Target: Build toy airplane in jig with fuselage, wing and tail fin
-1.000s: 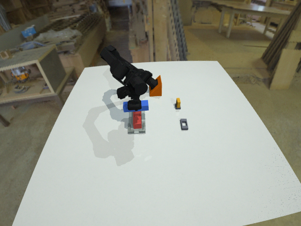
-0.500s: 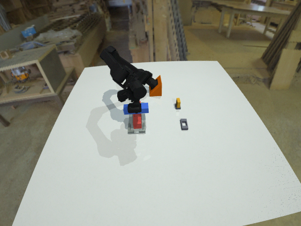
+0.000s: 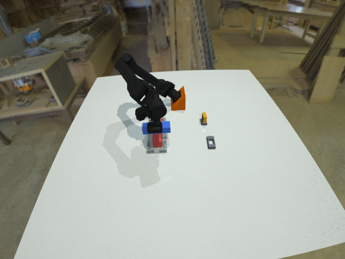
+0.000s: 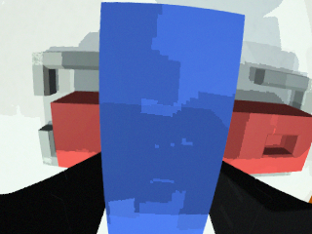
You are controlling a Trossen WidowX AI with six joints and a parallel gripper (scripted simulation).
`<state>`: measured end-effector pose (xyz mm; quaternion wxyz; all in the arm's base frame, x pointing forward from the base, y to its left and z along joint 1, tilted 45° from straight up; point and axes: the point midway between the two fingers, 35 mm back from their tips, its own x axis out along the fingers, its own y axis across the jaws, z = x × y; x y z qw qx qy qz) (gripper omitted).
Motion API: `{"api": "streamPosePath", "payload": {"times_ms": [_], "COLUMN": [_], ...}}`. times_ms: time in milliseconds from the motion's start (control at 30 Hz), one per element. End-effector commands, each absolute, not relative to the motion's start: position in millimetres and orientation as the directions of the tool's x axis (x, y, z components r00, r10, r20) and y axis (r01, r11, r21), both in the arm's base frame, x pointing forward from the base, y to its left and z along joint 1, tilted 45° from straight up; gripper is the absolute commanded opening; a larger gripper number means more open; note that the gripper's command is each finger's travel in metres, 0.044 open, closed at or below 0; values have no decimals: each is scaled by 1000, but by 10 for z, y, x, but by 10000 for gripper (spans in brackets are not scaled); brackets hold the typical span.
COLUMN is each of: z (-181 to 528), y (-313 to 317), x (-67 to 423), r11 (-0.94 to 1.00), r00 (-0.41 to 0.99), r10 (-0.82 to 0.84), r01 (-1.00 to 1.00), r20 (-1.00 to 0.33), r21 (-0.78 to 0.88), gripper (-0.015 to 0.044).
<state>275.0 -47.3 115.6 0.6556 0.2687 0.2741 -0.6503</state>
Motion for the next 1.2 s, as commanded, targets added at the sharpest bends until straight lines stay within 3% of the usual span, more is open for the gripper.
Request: {"api": "streamPosePath", "payload": {"times_ms": [0,100,267,800,1000,1167], "z": [1159,1159,1159,1159,1175,1614], "y": [-467,-467,-467,-467,-451,3], "x": [2754,2754,2754,2754,2757,2754], "r11": [10,10,10,10,14,99], "r00": [6,6,6,6,7,52], "r10": [-705,-705,-705,-705,-705,-696], "r01": [1000,1000,1000,1000,1000,995], "r20": [-709,-709,-709,-709,-709,-716], "r21": [-2,-2,-2,-2,-3,-24], "gripper": [181,161,30,440,440,440]}}
